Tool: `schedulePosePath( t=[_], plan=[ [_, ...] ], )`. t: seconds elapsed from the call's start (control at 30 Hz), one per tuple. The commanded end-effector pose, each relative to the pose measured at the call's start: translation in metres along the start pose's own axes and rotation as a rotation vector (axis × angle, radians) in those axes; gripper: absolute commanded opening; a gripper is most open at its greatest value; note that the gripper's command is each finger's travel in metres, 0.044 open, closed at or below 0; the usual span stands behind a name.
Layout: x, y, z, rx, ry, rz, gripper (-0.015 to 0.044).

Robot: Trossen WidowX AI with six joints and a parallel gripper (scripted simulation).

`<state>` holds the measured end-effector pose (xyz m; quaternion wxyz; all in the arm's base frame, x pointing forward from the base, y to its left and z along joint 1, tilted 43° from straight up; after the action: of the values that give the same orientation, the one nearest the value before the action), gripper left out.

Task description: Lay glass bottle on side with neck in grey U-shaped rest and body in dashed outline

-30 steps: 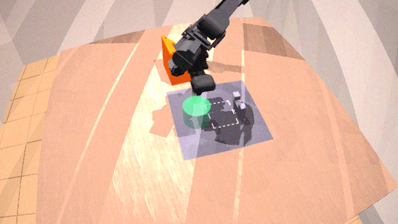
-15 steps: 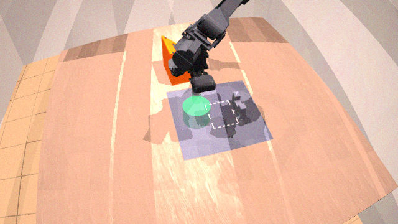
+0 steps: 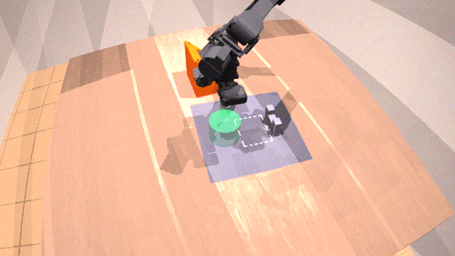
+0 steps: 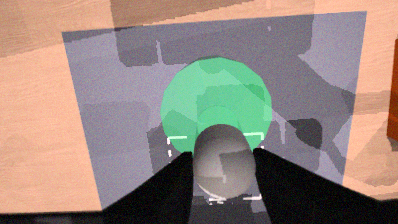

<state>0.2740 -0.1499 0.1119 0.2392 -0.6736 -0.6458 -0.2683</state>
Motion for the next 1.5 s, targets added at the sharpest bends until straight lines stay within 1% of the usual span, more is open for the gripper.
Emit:
schedulePosePath(
  t=[0.0, 1.47],
  plan=[
    [0.008, 0.001, -0.002, 0.0, 0.004, 0.001, 0.0124],
    [0.056, 0.008, -0.007, 0.022, -0.058, -0.008, 0.0124]
  ],
)
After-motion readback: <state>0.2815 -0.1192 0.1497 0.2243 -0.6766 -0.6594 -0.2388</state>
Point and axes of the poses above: the point midway between the two fingers, 35 mm back from their tips, its own z axis out along the fingers, its own y axis across the jaws, x = y × z, the point moved 10 cm from there along -z, back along the fingers, and after that the axes turned 5 degrees about -z, right-handed, at the moved point
